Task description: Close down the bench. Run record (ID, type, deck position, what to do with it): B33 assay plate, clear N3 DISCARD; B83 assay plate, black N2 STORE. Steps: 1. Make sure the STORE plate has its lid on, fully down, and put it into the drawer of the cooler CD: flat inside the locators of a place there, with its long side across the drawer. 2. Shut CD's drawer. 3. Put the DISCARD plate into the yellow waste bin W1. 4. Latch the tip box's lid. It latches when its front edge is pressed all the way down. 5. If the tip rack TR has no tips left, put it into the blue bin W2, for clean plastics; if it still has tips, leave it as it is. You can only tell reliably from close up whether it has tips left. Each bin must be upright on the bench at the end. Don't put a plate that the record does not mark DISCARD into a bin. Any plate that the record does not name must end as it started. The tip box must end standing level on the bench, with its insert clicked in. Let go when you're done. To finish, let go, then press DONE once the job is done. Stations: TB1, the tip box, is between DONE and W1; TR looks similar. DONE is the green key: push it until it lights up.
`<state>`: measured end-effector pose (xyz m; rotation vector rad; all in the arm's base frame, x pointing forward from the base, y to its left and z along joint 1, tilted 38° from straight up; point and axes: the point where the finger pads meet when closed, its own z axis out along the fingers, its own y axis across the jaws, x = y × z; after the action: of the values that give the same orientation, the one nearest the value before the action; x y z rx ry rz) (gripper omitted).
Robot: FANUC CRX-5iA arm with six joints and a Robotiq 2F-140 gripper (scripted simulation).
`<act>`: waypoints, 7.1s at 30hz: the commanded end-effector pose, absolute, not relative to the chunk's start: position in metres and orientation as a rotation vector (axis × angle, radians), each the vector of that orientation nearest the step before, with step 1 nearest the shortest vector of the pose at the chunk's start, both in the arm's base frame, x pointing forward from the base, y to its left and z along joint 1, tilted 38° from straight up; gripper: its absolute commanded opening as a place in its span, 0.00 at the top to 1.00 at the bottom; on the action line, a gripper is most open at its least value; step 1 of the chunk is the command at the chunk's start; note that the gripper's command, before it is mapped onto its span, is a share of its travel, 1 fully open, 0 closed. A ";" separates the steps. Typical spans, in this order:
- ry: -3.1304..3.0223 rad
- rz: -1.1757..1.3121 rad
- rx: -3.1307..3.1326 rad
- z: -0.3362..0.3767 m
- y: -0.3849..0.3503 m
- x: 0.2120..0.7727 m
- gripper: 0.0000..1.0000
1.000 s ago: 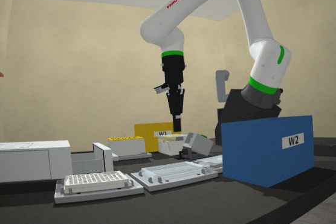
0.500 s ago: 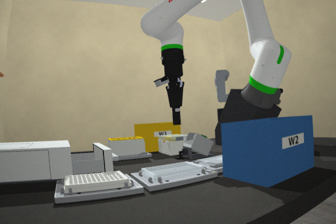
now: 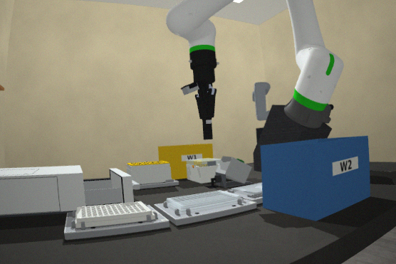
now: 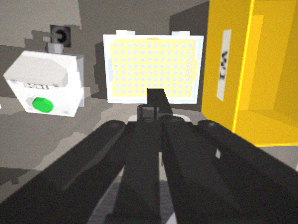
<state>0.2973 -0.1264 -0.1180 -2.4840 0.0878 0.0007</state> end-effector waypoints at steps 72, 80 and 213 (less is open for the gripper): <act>0.018 -0.024 -2.486 -0.073 -0.055 0.464 0.12; 0.018 -0.024 -2.486 -0.067 -0.041 0.492 0.12; 0.018 -0.025 -2.486 -0.114 0.068 0.608 0.22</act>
<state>0.6078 0.0689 -0.1144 -2.4857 0.0182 -0.0227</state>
